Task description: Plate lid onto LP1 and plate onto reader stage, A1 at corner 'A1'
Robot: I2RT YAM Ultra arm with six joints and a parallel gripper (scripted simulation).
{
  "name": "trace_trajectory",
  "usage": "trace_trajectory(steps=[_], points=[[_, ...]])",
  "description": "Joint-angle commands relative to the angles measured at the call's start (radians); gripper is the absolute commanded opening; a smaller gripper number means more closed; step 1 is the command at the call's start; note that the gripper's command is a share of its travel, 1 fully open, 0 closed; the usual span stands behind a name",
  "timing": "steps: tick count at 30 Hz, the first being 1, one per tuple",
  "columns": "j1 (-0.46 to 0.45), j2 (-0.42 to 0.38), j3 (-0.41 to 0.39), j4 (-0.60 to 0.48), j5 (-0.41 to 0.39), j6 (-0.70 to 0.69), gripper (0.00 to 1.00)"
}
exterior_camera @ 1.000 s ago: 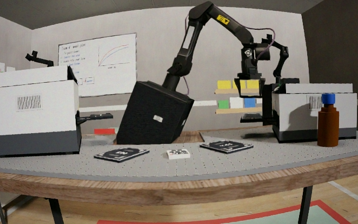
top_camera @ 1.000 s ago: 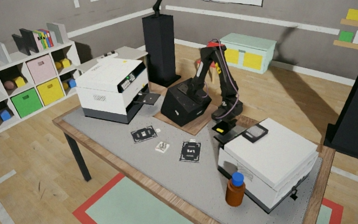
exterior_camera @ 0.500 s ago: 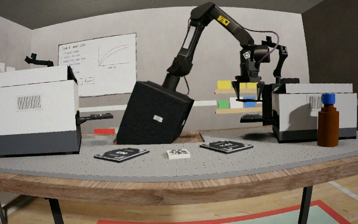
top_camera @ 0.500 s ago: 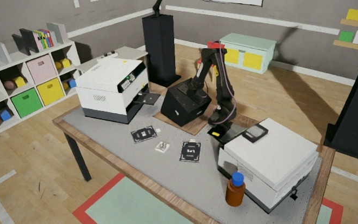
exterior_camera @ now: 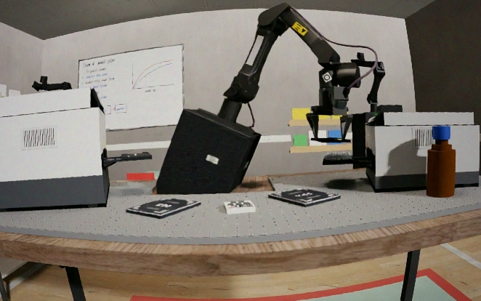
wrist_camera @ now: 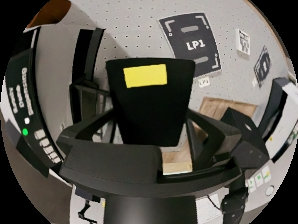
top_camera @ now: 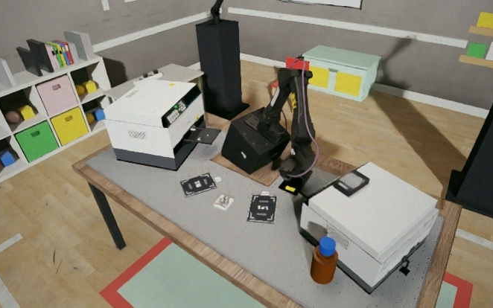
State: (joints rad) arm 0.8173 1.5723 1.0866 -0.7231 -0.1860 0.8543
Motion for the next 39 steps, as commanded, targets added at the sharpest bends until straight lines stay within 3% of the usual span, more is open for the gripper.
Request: trace_trajectory(steps=[1, 4, 15, 16, 22, 30, 33, 39], points=[[-0.034, 0.013, 0.016, 0.026, -0.017, -0.082, 0.85], [-0.058, 0.023, -0.019, 0.033, -0.028, -0.124, 0.85], [-0.129, 0.054, -0.034, 0.063, -0.054, -0.257, 0.85], [-0.138, 0.04, 0.005, 0.068, -0.055, -0.279, 0.85], [-0.185, 0.078, -0.043, 0.086, -0.075, -0.365, 0.85], [-0.249, 0.105, -0.046, 0.113, -0.097, -0.487, 0.85], [-0.257, 0.077, -0.057, 0.116, -0.101, -0.507, 0.85], [-0.305, 0.128, -0.067, 0.135, -0.119, -0.594, 0.85]])
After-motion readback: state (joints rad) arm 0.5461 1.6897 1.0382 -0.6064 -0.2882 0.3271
